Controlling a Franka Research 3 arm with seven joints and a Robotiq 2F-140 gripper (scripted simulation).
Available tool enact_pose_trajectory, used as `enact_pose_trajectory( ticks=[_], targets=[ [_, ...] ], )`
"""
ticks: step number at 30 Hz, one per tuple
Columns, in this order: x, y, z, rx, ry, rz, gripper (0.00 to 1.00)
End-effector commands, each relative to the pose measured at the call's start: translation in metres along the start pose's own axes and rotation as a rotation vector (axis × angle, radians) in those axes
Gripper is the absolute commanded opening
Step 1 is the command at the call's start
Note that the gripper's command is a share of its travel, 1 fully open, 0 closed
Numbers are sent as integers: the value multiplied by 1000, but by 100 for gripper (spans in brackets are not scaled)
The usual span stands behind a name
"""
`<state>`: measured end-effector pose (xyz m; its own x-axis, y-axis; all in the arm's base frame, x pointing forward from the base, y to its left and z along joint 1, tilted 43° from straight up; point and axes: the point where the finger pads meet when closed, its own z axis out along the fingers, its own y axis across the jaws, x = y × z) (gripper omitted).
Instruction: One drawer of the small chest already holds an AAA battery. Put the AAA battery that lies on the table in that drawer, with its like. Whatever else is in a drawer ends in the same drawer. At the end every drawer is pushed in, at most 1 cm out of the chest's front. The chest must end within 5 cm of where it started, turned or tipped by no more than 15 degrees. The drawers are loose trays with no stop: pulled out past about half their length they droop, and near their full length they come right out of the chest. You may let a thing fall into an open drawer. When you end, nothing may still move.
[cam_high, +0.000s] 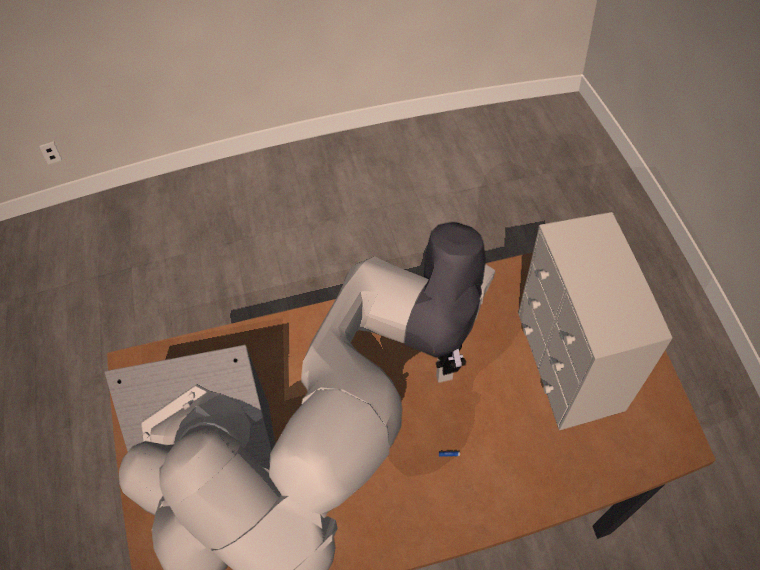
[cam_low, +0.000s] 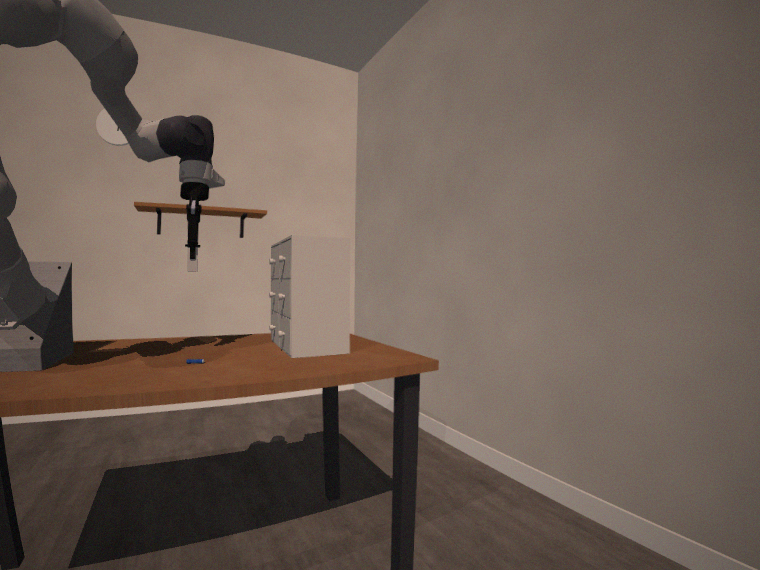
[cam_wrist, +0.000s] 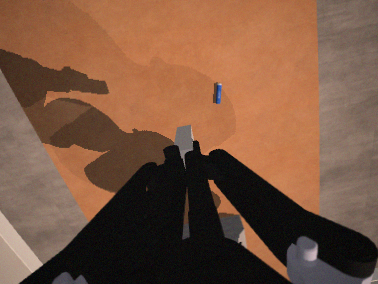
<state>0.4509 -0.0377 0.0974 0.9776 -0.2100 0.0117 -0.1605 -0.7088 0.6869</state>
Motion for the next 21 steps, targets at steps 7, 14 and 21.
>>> enact_pose_trajectory(
  ticks=[7, 14, 21],
  targets=[
    [-1, 0, 1, -1, -6, -8, 0],
    [0, -1, 0, 0, 0, 23, 0],
    [2, -11, 0, -1, 0, 229, 0]
  ],
)
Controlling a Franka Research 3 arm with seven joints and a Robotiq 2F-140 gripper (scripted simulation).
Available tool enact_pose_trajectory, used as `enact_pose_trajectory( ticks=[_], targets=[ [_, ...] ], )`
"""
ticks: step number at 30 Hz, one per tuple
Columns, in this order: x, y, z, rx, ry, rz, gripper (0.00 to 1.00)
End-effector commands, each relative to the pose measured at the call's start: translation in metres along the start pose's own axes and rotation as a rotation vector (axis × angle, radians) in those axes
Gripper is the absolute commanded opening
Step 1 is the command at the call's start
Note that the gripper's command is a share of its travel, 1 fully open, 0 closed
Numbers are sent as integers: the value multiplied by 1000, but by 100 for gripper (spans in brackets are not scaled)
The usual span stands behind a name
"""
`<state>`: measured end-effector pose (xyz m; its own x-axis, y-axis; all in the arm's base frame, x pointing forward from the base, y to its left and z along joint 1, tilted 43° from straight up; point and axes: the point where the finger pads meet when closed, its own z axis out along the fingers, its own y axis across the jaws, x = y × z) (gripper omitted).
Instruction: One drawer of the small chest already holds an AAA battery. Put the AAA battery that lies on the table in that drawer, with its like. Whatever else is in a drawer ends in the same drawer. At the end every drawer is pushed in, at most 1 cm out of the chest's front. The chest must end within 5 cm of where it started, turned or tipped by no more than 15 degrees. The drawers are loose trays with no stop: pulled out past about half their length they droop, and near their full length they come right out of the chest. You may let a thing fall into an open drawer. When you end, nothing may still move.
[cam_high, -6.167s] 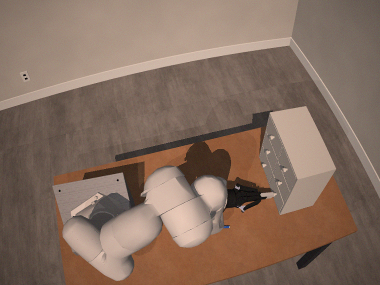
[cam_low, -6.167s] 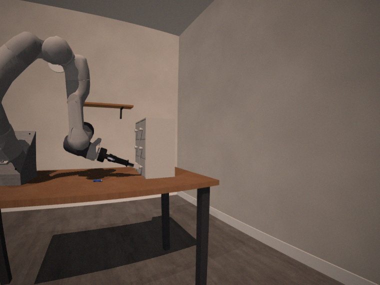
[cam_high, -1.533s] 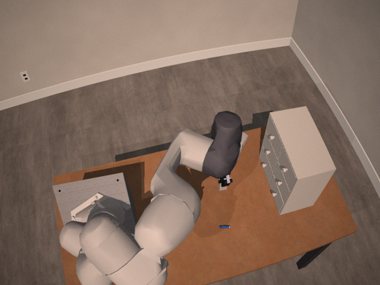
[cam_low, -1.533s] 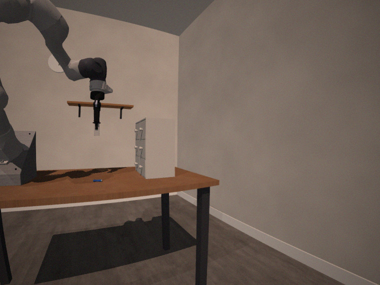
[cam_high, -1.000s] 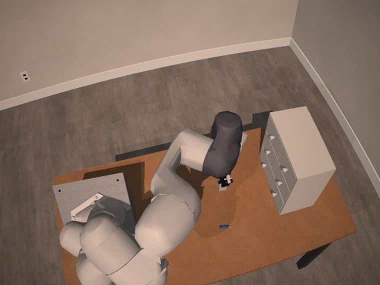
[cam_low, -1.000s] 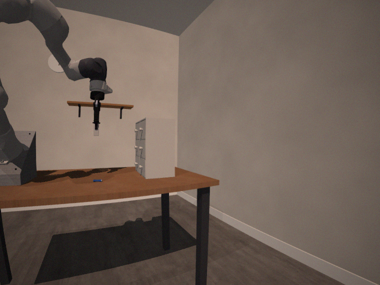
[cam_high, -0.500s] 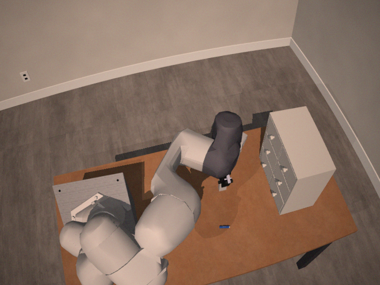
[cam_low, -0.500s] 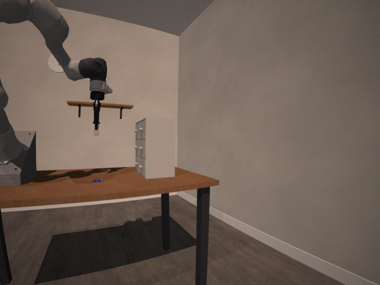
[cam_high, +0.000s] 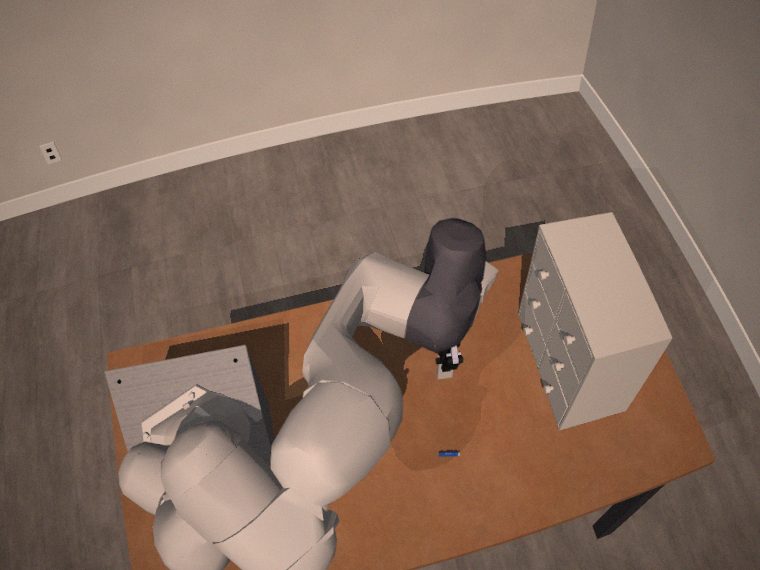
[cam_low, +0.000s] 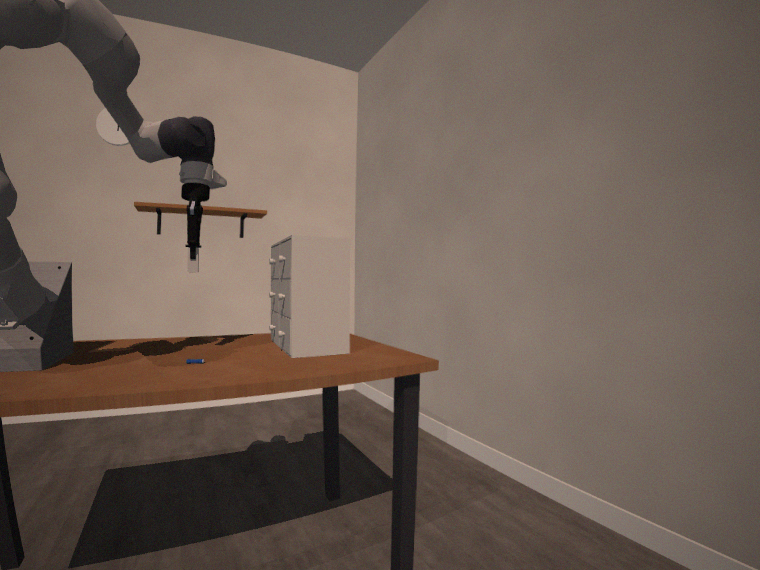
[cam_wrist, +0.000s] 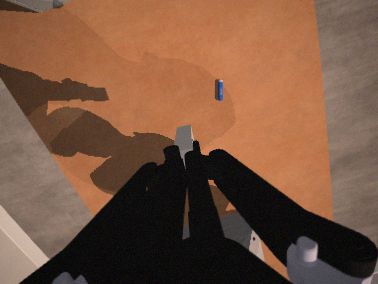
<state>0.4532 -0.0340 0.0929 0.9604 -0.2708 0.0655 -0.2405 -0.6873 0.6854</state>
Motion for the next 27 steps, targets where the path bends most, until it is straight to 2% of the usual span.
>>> enact_pose_trajectory(
  ticks=[1, 4, 5, 9, 10, 14, 15, 19, 20, 25, 26, 27],
  targets=[
    [0, -8, -1, 2, 4, 219, 0],
    [0, -8, -1, 2, 4, 219, 0],
    [0, -12, -1, 2, 4, 303, 0],
    [0, -12, -1, 2, 4, 303, 0],
    [0, -17, -1, 2, 4, 398, 0],
    [0, -17, -1, 2, 4, 398, 0],
    [0, -22, -1, 2, 4, 504, 0],
    [0, -22, -1, 2, 4, 504, 0],
    [0, -28, -1, 2, 4, 621, 0],
    [0, -28, -1, 2, 4, 621, 0],
    [0, -34, 0, 2, 4, 748, 0],
    [0, -34, 0, 2, 4, 750, 0]
  ],
)
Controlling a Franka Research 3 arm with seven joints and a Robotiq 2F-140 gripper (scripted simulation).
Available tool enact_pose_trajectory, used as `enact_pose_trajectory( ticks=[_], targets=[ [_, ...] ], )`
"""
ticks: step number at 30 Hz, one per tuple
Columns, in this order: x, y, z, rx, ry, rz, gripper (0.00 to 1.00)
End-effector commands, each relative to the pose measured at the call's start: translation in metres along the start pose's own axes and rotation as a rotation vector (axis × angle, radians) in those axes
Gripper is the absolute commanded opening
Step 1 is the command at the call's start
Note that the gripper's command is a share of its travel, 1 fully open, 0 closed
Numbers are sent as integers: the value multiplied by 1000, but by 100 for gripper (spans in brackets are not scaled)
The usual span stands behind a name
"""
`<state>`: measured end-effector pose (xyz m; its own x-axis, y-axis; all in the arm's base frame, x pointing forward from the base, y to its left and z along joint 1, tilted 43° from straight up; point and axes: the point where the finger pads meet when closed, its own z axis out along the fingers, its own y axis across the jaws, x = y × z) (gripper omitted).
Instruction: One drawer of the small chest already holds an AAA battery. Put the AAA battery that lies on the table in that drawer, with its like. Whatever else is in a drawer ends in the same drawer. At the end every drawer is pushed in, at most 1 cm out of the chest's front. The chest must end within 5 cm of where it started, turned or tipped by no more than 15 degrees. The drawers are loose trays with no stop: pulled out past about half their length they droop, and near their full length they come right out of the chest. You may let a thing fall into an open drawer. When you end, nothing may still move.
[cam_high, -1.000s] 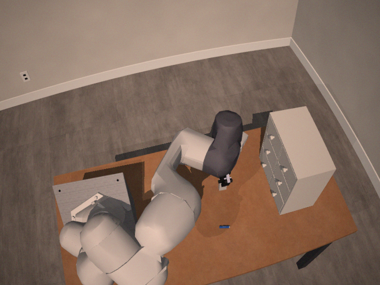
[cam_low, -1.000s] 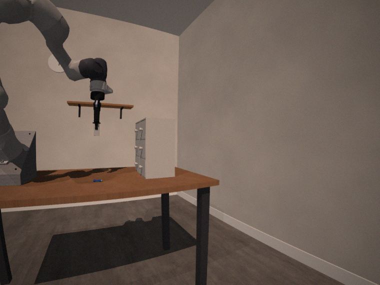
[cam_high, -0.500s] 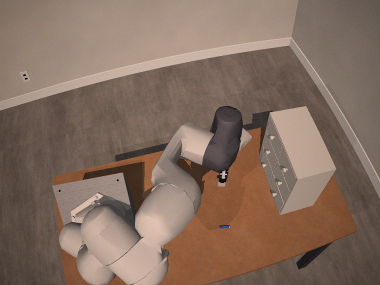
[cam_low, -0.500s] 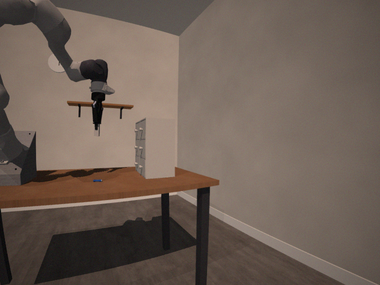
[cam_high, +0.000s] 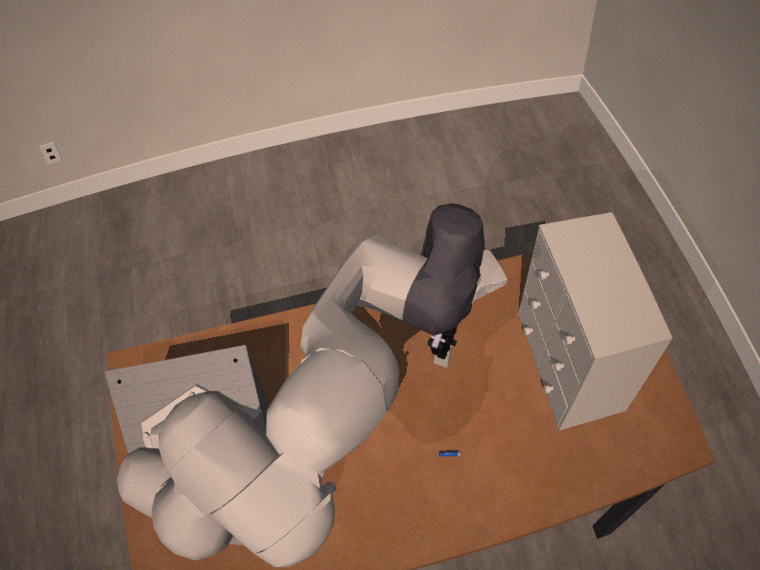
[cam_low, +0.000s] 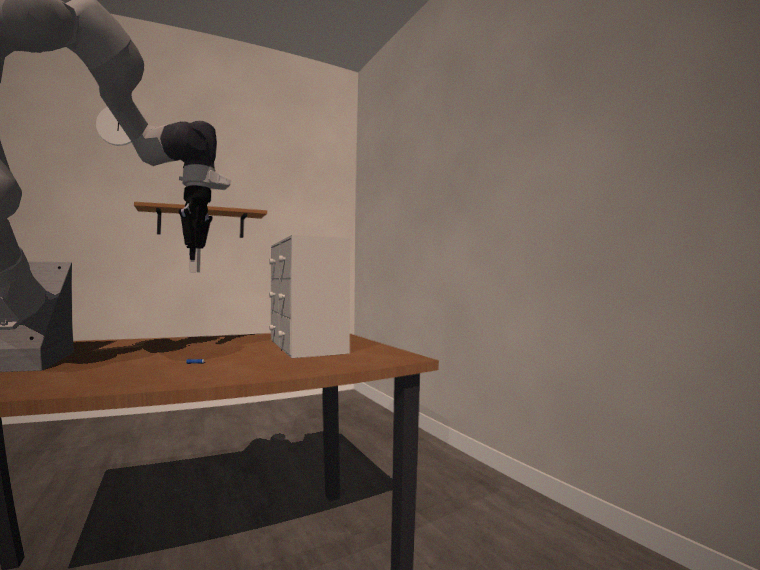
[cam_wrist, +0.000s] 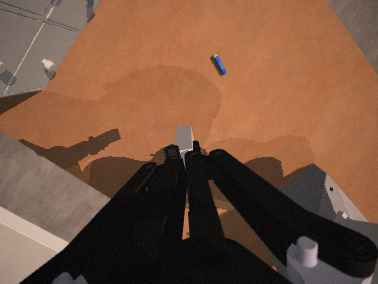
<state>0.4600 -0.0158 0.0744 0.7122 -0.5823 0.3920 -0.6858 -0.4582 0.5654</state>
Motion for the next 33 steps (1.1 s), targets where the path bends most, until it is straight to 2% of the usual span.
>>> enact_pose_trajectory(
  ticks=[1, 4, 5, 10, 11, 16, 17, 19, 22, 23, 26, 28, 30, 32, 33],
  targets=[
    [-4, -6, -1, 8, 11, 229, 0],
    [-4, -6, -1, 8, 11, 229, 0],
    [-7, -12, -1, 8, 10, 353, 0],
    [-7, -12, -1, 9, 10, 368, 0],
    [-10, -18, -1, 8, 9, 485, 0],
    [-10, -18, -1, 9, 10, 520, 0],
    [-14, -25, -1, 7, 8, 625, 0],
    [-14, -25, -1, 9, 9, 680, 0],
    [-14, -25, -1, 9, 9, 684, 0],
    [-18, -33, 0, 6, 7, 775, 0],
    [-18, -33, 0, 10, 8, 859, 0],
    [-18, -33, 0, 10, 8, 860, 0],
    [-22, -40, 0, 7, 6, 963, 0],
    [-22, -40, 0, 7, 6, 963, 0],
    [-22, -40, 0, 10, 7, 1034, 0]
  ],
)
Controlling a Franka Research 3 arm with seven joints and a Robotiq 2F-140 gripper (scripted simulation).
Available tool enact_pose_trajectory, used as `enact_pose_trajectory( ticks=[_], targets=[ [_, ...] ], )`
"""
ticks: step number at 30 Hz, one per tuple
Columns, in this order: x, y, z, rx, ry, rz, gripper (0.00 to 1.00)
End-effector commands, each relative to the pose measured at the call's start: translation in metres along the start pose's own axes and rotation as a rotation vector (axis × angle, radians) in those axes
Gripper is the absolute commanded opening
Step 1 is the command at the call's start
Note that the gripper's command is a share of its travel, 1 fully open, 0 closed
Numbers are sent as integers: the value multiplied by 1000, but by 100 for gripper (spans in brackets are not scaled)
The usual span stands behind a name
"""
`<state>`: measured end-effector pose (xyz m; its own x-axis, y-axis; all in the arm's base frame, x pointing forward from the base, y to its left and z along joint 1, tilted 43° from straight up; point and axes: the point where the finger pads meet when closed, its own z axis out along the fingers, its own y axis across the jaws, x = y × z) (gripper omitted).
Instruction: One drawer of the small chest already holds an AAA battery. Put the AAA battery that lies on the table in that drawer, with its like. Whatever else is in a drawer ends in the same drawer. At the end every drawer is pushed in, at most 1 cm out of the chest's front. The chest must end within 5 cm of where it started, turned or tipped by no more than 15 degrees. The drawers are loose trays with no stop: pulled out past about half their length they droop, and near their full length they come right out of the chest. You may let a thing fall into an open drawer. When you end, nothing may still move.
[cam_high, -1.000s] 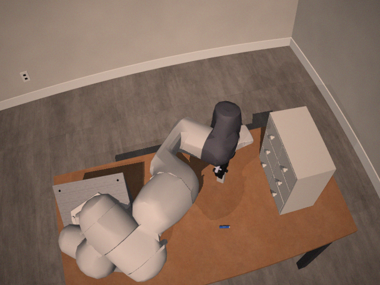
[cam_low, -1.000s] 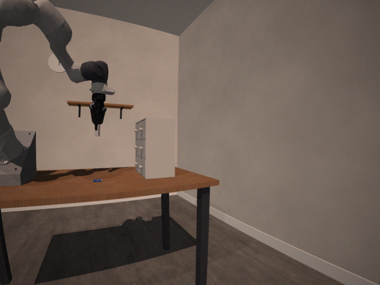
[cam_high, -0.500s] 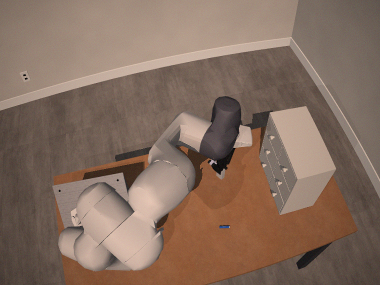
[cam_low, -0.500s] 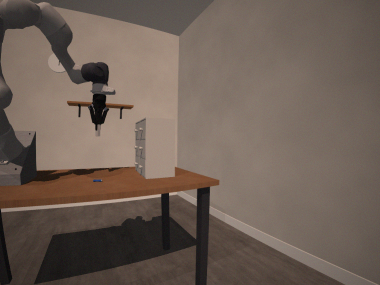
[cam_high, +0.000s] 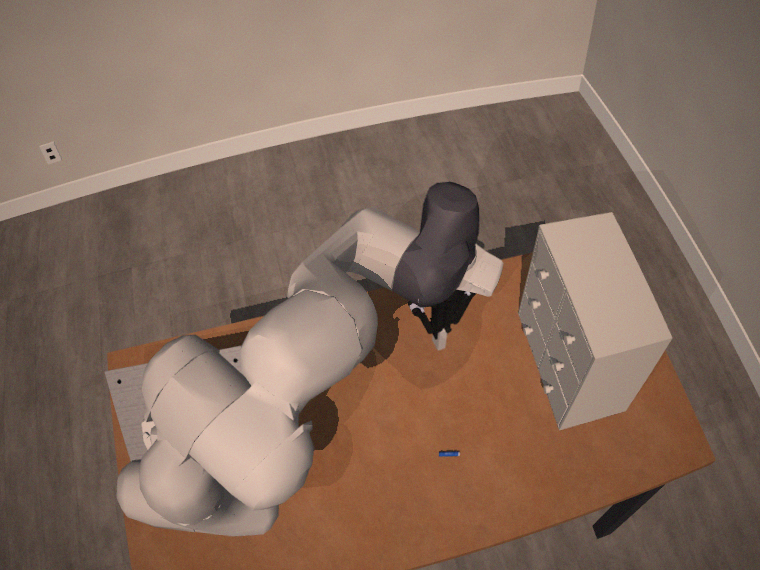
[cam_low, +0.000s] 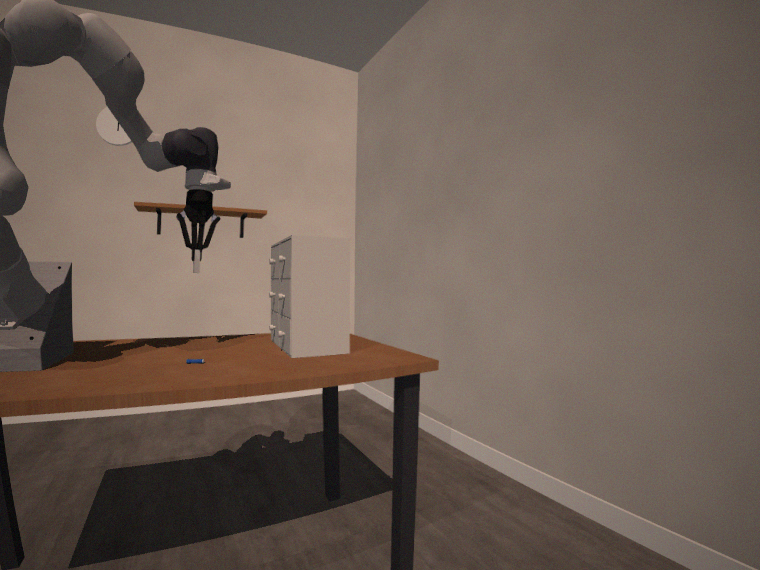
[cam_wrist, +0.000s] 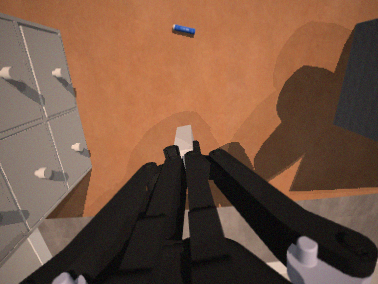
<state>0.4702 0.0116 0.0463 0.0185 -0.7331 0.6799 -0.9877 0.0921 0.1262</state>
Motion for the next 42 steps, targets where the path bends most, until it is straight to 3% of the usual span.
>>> enact_pose_trajectory(
  ticks=[1, 5, 8, 11, 16, 17, 24, 25, 33, 34, 41, 42],
  targets=[
    [-5, -2, -1, 17, -2, 248, 0],
    [-12, -4, -1, 15, -3, 387, 0],
    [-12, -4, -1, 16, -3, 408, 0],
    [-19, -6, -1, 15, -4, 552, 0],
    [-19, -6, -1, 16, -4, 557, 0],
    [-26, -8, -1, 15, -5, 690, 0],
    [-26, -8, -1, 15, -6, 697, 0],
    [-32, -9, -1, 14, -7, 829, 0],
    [-32, -9, -1, 14, -7, 829, 0],
    [-38, -11, -1, 14, -8, 952, 0],
    [-38, -11, -1, 14, -8, 952, 0],
    [-43, -12, -1, 13, -9, 1068, 0]
  ],
)
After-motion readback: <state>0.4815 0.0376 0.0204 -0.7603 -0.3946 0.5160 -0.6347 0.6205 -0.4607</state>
